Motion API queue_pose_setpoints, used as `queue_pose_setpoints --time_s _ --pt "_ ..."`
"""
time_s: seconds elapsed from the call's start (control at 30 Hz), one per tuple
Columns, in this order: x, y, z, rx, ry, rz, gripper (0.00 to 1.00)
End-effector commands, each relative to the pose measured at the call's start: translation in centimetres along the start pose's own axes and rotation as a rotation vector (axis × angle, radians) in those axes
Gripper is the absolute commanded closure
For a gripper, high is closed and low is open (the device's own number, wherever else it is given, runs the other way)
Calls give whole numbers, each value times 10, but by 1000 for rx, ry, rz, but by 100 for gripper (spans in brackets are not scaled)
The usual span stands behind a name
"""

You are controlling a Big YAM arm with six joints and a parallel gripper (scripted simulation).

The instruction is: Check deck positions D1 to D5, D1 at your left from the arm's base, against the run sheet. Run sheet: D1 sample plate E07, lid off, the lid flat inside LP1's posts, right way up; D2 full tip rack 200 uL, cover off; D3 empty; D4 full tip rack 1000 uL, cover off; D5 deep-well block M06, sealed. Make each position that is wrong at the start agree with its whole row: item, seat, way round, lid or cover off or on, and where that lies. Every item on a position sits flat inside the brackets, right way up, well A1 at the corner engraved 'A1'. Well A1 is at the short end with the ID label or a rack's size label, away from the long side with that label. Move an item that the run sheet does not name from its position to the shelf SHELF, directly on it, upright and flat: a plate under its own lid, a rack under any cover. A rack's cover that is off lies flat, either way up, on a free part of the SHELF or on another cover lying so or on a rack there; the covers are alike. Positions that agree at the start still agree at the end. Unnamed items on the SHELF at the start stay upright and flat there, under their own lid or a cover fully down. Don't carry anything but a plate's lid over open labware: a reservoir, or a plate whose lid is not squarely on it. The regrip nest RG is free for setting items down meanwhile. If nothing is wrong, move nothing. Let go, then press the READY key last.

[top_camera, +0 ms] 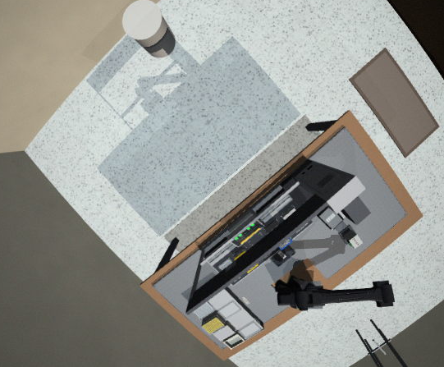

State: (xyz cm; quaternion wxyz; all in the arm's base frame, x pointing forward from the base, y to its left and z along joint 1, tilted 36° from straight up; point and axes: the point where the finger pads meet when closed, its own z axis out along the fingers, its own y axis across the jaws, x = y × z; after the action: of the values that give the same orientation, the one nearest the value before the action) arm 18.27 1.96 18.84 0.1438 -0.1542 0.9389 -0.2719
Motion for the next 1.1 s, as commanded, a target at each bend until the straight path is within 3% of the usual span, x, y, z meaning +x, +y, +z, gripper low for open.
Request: queue_pose_setpoints --time_s 0.0,0.17,0.77,1.07 --pt "9 -16 -1 4 0 68 100" --pt "16 -37 -3 -3 -13 172 100" --pt "14 -33 -4 -7 -16 460 100" --pt "22 -79 -19 -13 -63 631 100"
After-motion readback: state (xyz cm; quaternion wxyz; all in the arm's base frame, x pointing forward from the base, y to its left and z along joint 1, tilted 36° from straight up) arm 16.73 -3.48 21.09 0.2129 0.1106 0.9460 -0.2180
